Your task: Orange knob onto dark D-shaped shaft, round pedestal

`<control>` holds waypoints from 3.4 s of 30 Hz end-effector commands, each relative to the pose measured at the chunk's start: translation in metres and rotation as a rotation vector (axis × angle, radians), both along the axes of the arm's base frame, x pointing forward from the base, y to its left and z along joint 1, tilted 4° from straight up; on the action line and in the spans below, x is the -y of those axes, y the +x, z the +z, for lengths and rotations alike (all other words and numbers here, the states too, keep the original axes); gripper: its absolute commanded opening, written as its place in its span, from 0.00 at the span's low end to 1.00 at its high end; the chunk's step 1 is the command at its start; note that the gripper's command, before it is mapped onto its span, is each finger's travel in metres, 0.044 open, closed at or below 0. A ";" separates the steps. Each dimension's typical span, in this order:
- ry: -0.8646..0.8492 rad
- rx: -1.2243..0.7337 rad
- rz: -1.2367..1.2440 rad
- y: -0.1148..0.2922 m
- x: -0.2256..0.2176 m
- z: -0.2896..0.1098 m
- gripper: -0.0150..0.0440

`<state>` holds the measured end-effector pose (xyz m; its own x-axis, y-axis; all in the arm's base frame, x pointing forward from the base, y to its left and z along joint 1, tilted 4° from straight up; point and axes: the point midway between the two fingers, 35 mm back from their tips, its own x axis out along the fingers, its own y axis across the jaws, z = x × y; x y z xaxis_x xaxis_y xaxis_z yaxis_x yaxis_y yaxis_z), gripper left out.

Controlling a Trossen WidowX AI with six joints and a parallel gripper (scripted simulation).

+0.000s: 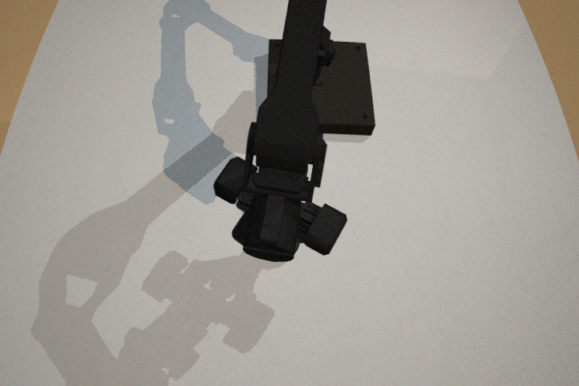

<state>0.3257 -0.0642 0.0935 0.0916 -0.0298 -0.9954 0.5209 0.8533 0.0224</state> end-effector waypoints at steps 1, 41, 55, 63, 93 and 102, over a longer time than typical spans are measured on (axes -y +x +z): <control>0.000 0.002 -0.006 0.001 0.000 0.000 0.25; 0.020 0.008 -0.215 0.001 0.000 0.000 0.25; 0.020 0.009 -0.215 0.001 0.000 0.005 0.25; 0.039 0.015 -0.423 0.002 0.000 0.004 0.25; 0.039 0.015 -0.423 0.001 0.000 0.001 0.25; 0.047 0.017 -0.509 0.002 0.000 0.005 0.25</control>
